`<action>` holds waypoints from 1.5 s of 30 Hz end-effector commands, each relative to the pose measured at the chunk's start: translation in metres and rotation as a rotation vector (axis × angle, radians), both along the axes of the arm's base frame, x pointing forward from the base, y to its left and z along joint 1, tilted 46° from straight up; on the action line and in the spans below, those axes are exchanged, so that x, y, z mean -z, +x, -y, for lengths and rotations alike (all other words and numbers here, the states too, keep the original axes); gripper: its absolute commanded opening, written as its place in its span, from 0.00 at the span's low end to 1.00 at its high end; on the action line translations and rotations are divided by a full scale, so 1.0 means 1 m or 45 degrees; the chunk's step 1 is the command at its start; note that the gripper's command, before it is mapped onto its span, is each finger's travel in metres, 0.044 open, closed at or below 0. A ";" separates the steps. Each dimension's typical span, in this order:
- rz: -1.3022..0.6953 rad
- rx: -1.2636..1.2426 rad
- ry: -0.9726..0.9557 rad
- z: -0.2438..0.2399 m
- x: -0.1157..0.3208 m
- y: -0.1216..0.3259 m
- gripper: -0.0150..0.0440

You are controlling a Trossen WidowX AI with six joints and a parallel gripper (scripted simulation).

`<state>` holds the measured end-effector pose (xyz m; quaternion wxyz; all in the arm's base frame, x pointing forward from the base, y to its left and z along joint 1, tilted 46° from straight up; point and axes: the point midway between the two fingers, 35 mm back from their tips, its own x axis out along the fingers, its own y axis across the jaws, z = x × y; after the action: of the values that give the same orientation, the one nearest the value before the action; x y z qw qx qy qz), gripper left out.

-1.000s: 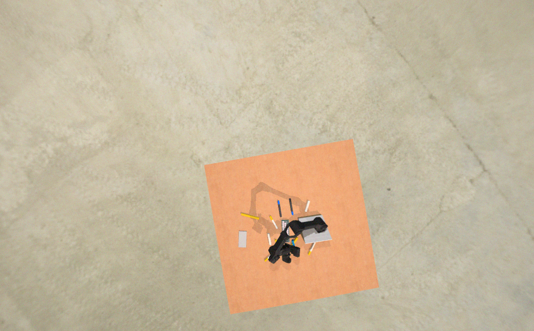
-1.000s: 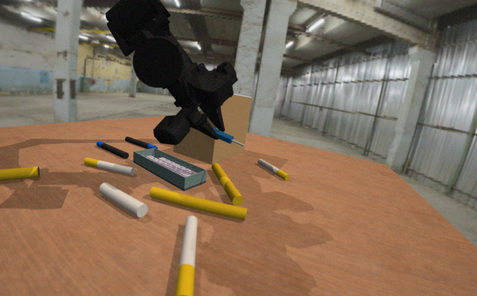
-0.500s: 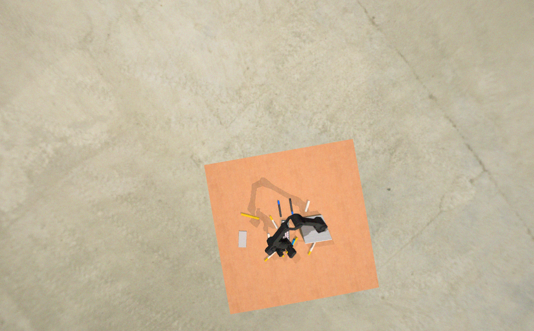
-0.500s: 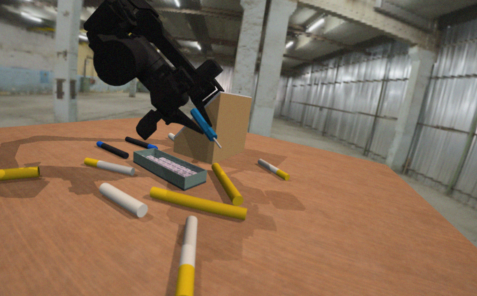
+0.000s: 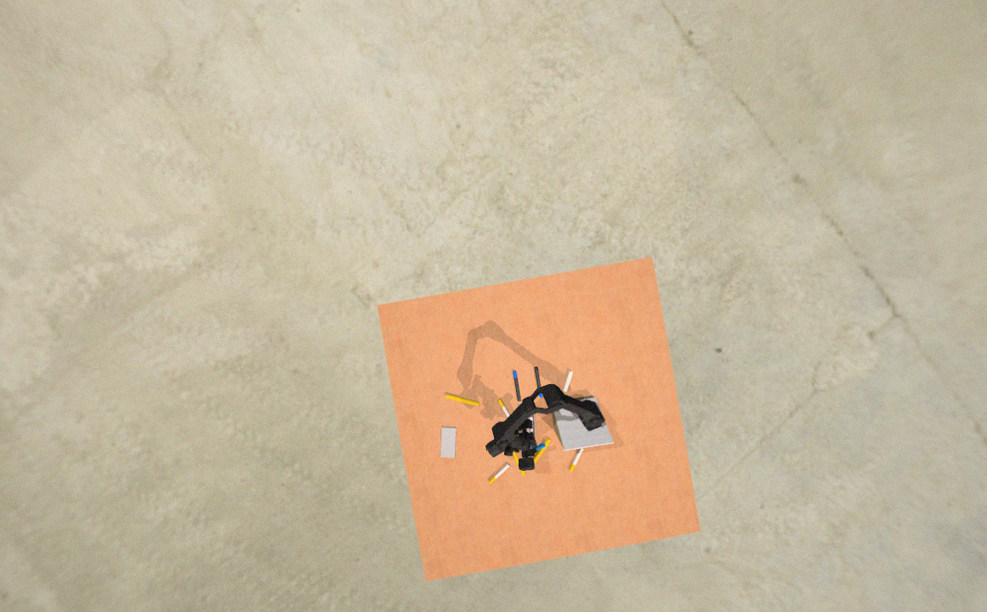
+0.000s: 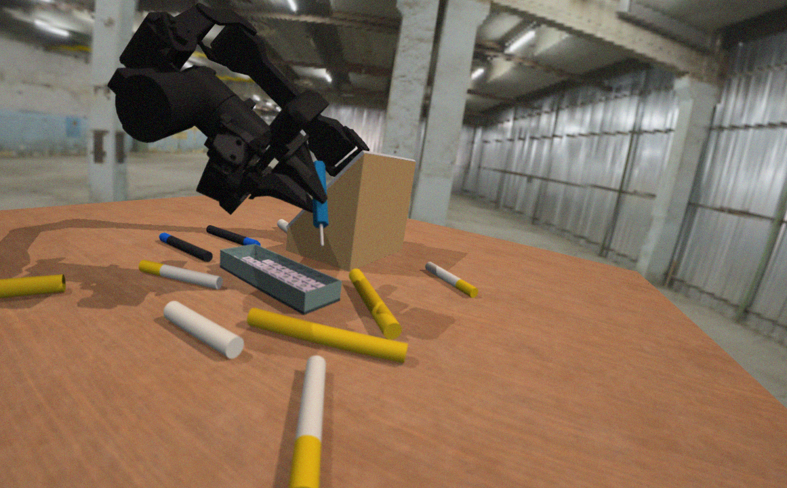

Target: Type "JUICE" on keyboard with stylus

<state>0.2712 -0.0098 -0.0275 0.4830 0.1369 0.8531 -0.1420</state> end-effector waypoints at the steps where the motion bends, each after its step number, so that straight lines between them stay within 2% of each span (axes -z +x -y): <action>1: 0.019 0.233 -0.075 0.005 -0.008 0.000 0.25; 23: 0.014 1.331 -0.388 0.034 -0.043 0.001 0.25; 32: 0.012 1.364 -0.396 0.036 -0.043 0.001 0.25; 45: 0.012 1.364 -0.398 0.060 -0.020 -0.004 0.25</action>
<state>0.2687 -0.0683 -0.0046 0.3597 0.4824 0.6285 -0.4929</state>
